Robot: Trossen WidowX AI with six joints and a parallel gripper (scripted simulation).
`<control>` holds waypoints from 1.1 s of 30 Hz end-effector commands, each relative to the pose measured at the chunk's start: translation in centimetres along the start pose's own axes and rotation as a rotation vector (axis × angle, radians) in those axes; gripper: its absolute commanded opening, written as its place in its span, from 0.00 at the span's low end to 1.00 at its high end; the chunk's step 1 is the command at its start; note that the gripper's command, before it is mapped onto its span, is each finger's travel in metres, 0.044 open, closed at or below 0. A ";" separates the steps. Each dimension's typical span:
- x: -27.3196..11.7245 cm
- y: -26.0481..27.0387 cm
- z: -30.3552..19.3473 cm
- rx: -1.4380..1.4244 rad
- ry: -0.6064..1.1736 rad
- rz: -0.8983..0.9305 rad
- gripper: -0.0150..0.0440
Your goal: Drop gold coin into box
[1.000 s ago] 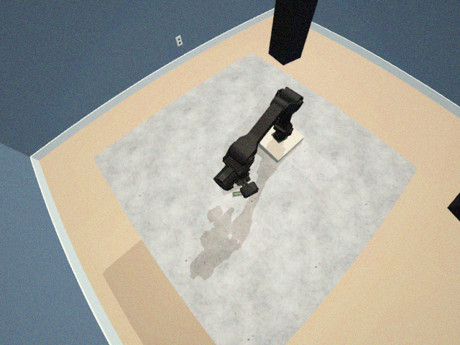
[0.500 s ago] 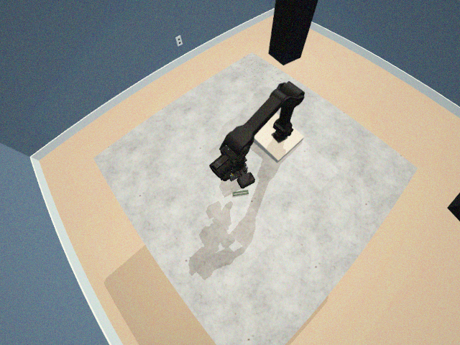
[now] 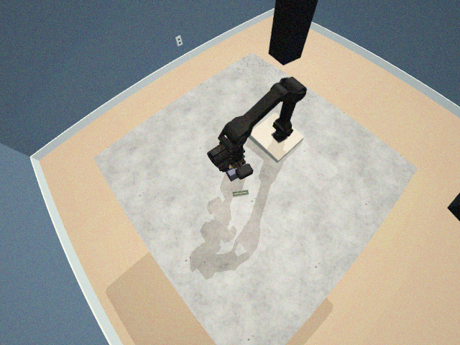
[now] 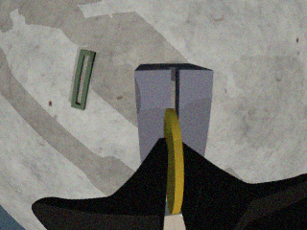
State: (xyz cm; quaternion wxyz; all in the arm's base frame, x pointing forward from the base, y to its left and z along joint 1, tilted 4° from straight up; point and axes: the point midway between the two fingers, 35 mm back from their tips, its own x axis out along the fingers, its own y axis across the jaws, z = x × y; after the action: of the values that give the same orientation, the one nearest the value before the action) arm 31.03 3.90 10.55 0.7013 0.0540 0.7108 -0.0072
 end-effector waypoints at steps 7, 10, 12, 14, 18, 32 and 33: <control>0.0 -0.4 -0.2 0.002 0.001 -0.001 0.25; 0.0 -0.4 -0.2 0.002 0.001 -0.001 0.25; 0.0 -0.4 -0.2 0.002 0.001 -0.001 0.25; 0.0 -0.4 -0.2 0.002 0.001 -0.001 0.25; 0.0 -0.6 -0.2 0.000 0.001 -0.001 0.25; 0.4 -1.0 -0.5 -0.011 0.001 -0.001 0.25; 0.4 -0.9 -0.6 -0.011 0.001 -0.001 0.25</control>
State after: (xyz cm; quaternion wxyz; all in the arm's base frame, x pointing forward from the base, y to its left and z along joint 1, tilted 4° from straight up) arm 30.57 2.95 10.32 0.7023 0.0525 0.7099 -0.0058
